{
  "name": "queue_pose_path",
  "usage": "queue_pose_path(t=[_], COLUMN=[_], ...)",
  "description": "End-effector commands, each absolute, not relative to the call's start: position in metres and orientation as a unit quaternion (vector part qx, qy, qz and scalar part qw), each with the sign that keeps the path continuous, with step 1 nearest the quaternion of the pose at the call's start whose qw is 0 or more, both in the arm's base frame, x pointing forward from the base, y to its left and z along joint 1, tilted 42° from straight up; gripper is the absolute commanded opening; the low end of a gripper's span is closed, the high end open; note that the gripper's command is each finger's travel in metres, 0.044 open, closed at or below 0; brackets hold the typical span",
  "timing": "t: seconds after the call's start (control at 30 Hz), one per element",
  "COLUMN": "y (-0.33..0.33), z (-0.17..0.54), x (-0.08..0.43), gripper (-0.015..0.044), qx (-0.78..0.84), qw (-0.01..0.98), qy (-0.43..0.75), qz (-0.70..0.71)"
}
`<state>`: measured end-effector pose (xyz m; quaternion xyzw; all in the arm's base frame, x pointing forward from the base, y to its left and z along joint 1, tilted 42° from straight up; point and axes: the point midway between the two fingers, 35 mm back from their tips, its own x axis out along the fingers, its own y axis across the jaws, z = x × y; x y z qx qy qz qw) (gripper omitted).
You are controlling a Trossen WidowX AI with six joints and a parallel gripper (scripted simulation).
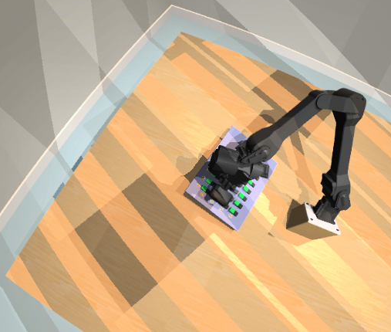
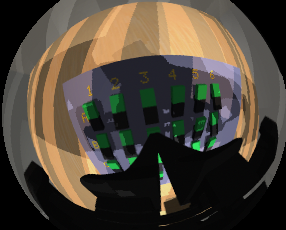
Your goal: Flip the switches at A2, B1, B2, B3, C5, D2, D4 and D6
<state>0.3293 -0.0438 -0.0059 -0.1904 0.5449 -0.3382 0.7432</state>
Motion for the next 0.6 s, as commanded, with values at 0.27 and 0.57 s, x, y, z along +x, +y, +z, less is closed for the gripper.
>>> queue_pose_path(t=[0.27,0.57], y=[-0.0446,-0.0455], z=[-0.0068,-0.0076], x=[0.3292,0.3295], gripper=[0.0,0.0], qx=[-0.191,-0.191], qw=[0.743,0.743], qy=[0.546,0.546], qz=[-0.337,-0.337])
